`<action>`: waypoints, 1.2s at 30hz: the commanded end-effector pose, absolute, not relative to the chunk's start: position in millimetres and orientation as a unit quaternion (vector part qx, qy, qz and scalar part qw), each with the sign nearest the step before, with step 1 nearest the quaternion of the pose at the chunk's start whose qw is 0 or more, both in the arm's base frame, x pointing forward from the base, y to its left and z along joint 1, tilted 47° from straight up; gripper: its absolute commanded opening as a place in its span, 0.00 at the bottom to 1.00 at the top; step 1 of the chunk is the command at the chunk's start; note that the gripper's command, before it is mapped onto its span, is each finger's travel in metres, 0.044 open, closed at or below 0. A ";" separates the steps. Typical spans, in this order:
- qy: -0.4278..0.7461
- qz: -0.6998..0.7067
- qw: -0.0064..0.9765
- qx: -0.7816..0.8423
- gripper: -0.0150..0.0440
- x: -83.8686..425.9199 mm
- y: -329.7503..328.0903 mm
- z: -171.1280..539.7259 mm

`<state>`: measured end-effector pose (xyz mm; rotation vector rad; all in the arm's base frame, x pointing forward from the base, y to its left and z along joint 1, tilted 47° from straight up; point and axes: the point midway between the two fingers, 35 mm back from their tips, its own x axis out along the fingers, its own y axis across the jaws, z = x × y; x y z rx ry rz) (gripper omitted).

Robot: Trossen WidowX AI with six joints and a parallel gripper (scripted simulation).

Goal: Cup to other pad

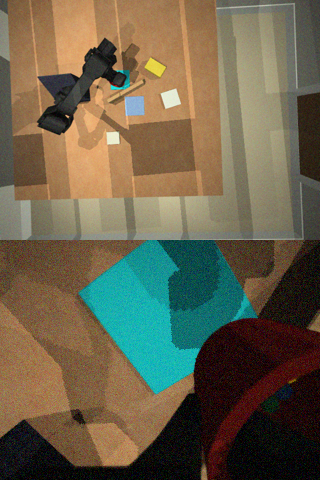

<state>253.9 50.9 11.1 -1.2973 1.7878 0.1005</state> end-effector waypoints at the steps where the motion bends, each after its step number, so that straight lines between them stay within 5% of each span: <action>1: 0.724 0.040 0.448 -0.523 0.25 249.1 56.9 3.2; 36: 0.724 0.040 0.448 -0.522 0.25 233.7 57.3 -41.8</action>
